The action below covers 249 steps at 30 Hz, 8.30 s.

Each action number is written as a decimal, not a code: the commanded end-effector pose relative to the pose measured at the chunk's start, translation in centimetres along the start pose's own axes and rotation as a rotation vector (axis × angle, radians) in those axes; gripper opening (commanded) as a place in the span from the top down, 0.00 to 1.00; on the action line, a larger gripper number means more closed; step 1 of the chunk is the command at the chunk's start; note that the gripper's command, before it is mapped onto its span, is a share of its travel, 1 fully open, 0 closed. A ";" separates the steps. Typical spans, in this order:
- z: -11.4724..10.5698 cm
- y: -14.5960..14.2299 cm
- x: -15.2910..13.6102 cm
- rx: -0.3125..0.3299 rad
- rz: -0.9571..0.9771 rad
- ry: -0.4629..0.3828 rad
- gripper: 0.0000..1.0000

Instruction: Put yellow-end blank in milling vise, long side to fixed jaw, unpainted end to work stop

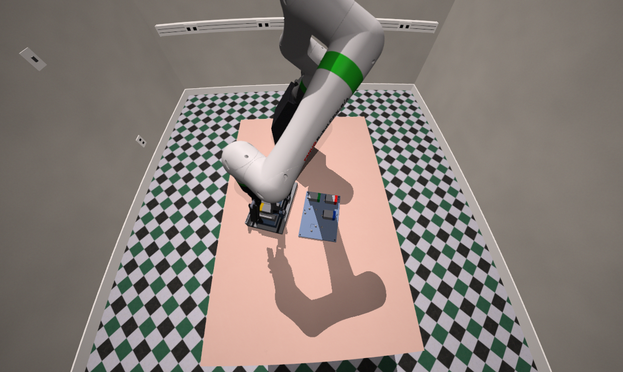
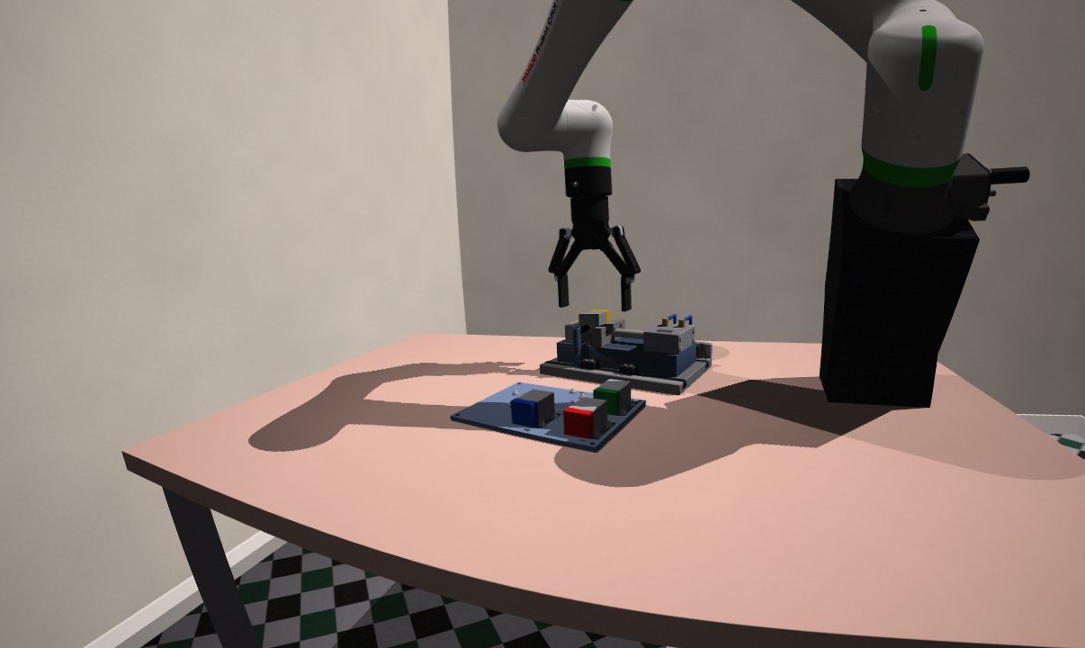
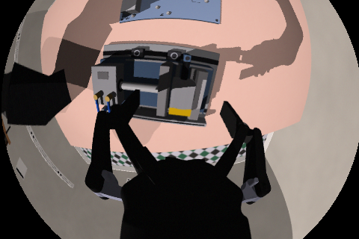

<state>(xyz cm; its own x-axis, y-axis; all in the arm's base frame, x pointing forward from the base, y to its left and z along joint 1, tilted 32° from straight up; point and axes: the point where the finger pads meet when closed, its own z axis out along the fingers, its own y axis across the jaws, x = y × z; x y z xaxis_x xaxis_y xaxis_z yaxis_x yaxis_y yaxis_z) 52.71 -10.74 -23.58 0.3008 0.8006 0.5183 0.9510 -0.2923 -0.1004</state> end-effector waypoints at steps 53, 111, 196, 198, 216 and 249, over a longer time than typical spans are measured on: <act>-1.1 0.1 0.0 -0.002 0.000 -0.001 0.00; -2.2 0.1 0.0 -0.002 0.000 -0.001 0.00; -10.3 0.1 0.0 -0.002 0.000 -0.001 0.00; -10.3 0.1 0.0 -0.002 0.000 -0.001 0.00; -10.1 0.1 0.0 -0.002 0.000 -0.001 0.00; -10.1 0.1 0.0 -0.002 0.000 -0.001 0.00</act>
<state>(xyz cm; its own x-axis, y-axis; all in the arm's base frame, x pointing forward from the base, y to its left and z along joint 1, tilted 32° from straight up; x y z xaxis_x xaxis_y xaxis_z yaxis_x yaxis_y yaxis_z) 52.00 -15.98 -15.05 0.3008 0.8005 0.5183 0.9510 -0.2924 -0.1004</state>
